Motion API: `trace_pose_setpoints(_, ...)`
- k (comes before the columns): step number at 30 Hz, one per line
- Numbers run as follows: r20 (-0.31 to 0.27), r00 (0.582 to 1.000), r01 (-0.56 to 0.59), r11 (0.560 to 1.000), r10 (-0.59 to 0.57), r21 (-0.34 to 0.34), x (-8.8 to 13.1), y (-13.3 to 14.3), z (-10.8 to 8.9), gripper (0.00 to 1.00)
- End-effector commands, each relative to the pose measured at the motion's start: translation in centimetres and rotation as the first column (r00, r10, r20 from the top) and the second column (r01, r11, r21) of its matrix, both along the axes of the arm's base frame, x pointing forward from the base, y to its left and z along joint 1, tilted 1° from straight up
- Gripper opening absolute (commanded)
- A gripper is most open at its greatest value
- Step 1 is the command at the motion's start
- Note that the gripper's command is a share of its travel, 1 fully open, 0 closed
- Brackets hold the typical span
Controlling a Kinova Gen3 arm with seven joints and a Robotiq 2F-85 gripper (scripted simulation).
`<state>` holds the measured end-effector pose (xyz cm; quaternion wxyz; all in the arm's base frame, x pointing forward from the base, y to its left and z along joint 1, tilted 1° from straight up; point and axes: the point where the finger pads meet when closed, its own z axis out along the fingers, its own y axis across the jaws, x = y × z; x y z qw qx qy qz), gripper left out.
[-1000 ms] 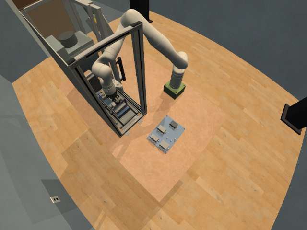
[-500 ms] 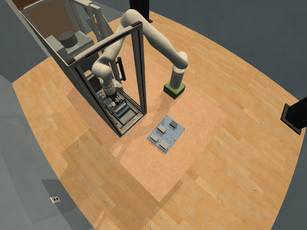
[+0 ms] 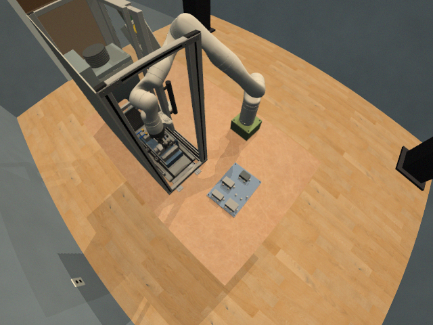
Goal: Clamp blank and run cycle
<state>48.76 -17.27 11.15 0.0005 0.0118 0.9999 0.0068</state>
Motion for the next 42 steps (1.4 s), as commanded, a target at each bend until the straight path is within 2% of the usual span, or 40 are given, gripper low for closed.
trace_pose_setpoints(1,0.001,1.000,-0.005,1.000,0.005,-0.003,0.04,0.12,-0.15,0.10)
trace_pose_setpoints(42,0.001,1.000,-0.005,1.000,0.005,-0.003,0.04,0.07,-0.48,0.10)
